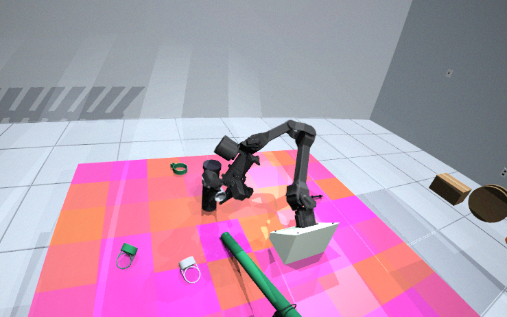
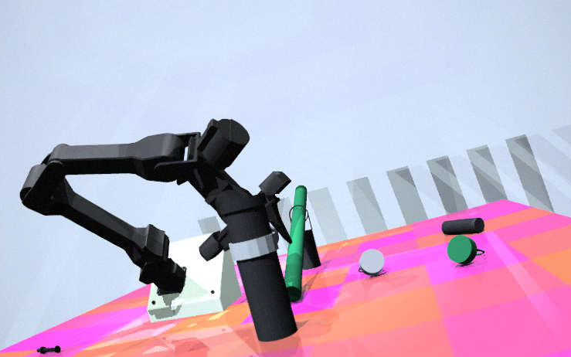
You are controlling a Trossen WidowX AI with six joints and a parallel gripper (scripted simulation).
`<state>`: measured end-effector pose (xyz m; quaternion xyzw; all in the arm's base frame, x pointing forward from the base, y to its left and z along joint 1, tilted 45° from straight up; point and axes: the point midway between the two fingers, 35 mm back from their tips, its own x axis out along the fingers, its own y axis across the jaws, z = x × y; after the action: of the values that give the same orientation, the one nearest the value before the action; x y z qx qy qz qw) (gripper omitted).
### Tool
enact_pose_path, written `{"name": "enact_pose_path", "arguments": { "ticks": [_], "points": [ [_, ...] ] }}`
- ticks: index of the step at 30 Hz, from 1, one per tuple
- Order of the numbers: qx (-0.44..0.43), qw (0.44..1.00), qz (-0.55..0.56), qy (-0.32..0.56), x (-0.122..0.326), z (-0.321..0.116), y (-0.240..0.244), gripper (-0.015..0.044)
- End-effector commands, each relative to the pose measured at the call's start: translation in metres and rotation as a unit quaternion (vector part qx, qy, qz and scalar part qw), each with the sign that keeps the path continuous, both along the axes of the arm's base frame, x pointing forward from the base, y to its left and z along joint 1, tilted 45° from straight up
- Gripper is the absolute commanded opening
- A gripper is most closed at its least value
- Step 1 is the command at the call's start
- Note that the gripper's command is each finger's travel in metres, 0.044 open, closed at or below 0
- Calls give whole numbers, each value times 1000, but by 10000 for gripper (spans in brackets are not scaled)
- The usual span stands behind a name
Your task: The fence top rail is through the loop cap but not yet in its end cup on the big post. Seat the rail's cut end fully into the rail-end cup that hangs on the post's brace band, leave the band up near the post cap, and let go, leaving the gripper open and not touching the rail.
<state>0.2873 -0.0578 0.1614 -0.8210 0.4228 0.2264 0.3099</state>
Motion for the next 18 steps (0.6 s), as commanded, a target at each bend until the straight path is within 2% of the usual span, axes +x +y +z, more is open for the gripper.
{"name": "enact_pose_path", "arguments": {
  "ticks": [1, 6, 18],
  "points": [
    [1, 1000, -1, 0, 0, 0, 3, 315],
    [3, 1000, -4, 2, -1, -1, 16, 440],
    [1, 1000, -7, -1, -5, -1, 52, 440]
  ]
}}
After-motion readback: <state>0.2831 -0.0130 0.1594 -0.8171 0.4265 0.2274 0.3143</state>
